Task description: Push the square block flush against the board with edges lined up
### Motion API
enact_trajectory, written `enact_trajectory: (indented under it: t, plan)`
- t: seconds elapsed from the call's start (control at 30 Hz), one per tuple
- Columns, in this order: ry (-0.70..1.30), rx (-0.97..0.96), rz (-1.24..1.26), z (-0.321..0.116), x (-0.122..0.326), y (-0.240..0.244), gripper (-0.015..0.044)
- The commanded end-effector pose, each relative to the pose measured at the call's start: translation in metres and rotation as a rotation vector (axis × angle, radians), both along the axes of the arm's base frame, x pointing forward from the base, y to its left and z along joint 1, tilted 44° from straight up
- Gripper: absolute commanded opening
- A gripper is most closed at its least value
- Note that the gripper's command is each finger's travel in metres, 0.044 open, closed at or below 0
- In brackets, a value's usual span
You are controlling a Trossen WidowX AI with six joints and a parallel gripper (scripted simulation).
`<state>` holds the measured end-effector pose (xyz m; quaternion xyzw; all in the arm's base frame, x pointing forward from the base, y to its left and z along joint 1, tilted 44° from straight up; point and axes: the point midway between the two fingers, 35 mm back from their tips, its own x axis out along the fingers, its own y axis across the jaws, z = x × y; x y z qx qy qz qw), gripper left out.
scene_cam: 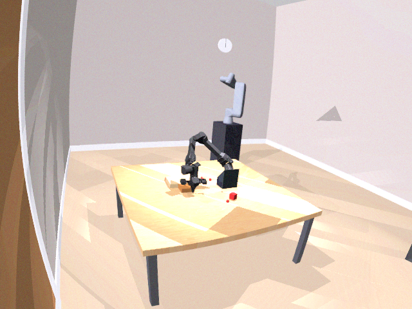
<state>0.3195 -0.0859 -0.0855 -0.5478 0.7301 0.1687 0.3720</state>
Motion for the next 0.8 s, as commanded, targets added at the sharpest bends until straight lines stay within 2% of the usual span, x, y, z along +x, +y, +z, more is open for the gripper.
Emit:
enact_trajectory:
  t: [0.0,0.77]
  plan:
    - [-0.002,-0.003,0.0,-0.004,0.003,0.005,0.0]
    - [-0.004,-0.004,0.0,-0.028,0.015,0.029,0.0]
